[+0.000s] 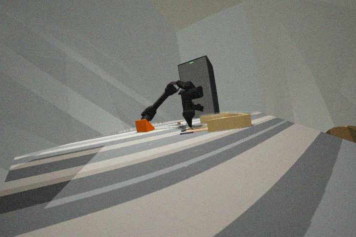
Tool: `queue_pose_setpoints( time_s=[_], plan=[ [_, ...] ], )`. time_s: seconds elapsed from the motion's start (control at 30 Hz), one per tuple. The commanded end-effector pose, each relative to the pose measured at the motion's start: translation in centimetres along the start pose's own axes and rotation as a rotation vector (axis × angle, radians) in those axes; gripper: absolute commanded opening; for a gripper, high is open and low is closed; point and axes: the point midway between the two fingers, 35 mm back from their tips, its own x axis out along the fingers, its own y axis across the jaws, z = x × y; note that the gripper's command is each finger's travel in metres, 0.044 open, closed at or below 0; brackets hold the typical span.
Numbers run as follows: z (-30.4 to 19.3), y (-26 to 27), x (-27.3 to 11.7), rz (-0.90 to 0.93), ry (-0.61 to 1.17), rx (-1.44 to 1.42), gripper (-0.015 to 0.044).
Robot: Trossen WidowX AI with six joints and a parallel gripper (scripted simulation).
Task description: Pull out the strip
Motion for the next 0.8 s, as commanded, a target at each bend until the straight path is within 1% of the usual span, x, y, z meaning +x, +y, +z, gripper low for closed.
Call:
queue_pose_setpoints(
  time_s=[0.0, 0.77],
  plan=[
    [0.08, 0.08, 0.26, 0.005, 0.000, 0.002, 0.0000],
    [0.18, -0.02, 0.49, 0.005, -0.001, 0.002, 0.0000]
  ],
)
